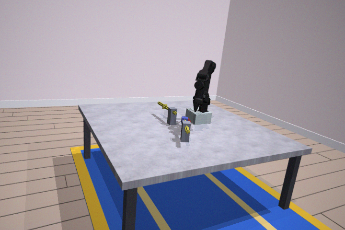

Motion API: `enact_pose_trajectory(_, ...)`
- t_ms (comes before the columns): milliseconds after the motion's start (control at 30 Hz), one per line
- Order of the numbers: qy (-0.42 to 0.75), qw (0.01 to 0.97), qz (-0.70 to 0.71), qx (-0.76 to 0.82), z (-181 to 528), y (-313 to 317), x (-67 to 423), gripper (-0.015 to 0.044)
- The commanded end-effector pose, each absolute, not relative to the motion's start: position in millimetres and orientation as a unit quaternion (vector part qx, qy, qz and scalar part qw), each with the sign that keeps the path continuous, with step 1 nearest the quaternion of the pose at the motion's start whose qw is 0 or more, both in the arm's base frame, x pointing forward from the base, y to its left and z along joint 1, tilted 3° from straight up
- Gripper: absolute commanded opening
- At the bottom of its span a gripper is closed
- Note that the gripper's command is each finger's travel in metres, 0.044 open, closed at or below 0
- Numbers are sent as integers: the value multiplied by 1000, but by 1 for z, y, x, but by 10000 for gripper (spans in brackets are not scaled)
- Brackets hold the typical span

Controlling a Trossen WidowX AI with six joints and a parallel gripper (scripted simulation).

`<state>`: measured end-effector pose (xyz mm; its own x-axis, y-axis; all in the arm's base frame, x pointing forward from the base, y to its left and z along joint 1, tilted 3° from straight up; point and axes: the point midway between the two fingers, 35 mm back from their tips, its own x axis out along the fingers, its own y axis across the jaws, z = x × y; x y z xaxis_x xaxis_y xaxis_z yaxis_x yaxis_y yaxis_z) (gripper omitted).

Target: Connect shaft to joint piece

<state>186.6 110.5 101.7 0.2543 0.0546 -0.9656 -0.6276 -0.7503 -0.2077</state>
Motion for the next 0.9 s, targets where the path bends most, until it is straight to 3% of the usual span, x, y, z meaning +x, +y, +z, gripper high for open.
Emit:
enact_pose_trajectory(0,157,252,583,-756,101,109,186,440)
enact_pose_trajectory(700,-38,3,584,-811,97,109,184,440)
enact_pose_trajectory(867,-51,-15,582,-812,97,109,184,440)
